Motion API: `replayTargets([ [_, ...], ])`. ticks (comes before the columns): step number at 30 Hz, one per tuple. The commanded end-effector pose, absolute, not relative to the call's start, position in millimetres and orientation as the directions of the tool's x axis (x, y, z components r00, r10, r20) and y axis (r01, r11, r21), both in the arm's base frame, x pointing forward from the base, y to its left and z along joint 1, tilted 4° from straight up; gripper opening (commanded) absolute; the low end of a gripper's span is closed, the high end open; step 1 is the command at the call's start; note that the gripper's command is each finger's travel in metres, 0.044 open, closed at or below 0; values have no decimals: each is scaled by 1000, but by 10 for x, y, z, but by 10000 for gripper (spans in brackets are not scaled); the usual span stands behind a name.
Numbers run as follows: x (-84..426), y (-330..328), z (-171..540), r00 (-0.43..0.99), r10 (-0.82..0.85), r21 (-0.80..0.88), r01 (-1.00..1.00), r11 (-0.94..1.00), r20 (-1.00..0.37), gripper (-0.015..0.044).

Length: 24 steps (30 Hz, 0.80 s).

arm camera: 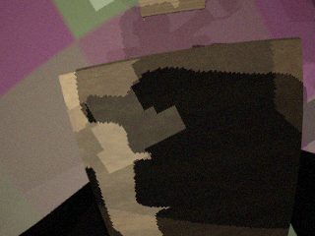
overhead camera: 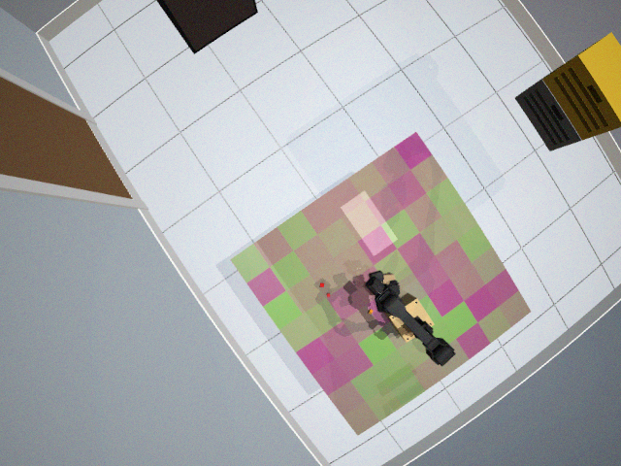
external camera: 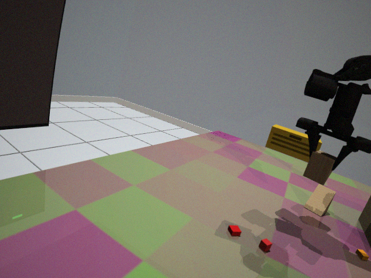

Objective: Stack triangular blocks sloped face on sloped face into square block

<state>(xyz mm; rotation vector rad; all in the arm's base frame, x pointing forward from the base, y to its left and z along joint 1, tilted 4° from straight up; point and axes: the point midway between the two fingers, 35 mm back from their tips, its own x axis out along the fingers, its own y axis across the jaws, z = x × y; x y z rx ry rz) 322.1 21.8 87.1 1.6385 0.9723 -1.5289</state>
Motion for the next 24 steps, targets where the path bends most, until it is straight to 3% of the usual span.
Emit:
replayTargets([
  [1,3084,81,947,28,72,-10,875,-484,-997,0],
  [9,2974,-30,964,27,71,-11,875,-484,-997,0],
  [24,2853,-222,290,26,69,-11,875,-484,-997,0],
])
